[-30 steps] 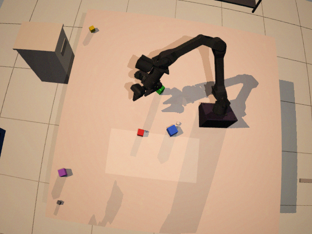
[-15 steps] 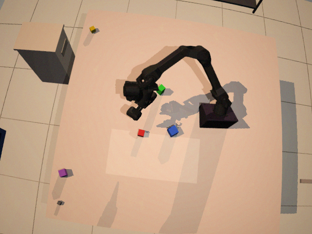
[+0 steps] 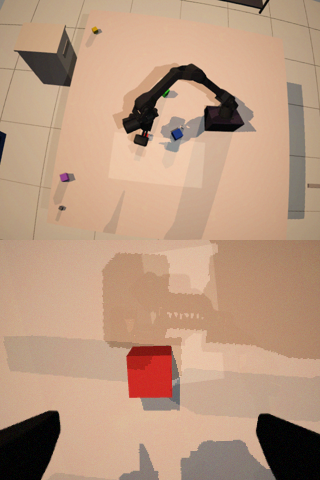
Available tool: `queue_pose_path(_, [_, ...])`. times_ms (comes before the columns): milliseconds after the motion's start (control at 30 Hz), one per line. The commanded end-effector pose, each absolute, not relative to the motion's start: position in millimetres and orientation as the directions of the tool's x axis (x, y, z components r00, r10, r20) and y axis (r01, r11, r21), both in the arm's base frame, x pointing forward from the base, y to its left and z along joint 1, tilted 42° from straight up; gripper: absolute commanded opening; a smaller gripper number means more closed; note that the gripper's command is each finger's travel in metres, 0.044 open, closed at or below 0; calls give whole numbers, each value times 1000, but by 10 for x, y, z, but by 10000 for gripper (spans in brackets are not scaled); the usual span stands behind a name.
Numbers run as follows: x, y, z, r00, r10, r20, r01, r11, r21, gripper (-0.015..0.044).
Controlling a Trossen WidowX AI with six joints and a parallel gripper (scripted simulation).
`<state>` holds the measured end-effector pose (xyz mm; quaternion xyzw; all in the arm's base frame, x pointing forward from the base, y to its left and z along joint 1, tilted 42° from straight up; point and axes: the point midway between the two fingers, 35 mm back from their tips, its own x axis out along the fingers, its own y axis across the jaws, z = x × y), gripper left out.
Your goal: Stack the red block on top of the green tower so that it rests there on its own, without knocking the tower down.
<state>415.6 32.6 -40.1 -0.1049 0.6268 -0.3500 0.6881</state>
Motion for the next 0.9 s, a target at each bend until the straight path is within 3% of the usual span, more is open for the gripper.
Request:
queue_pose_path(0, [4132, 387, -531, -49, -660, -750, 295, 708, -642, 440])
queue_pose_path(867, [4132, 12, -940, -49, -664, -746, 291, 705, -647, 440])
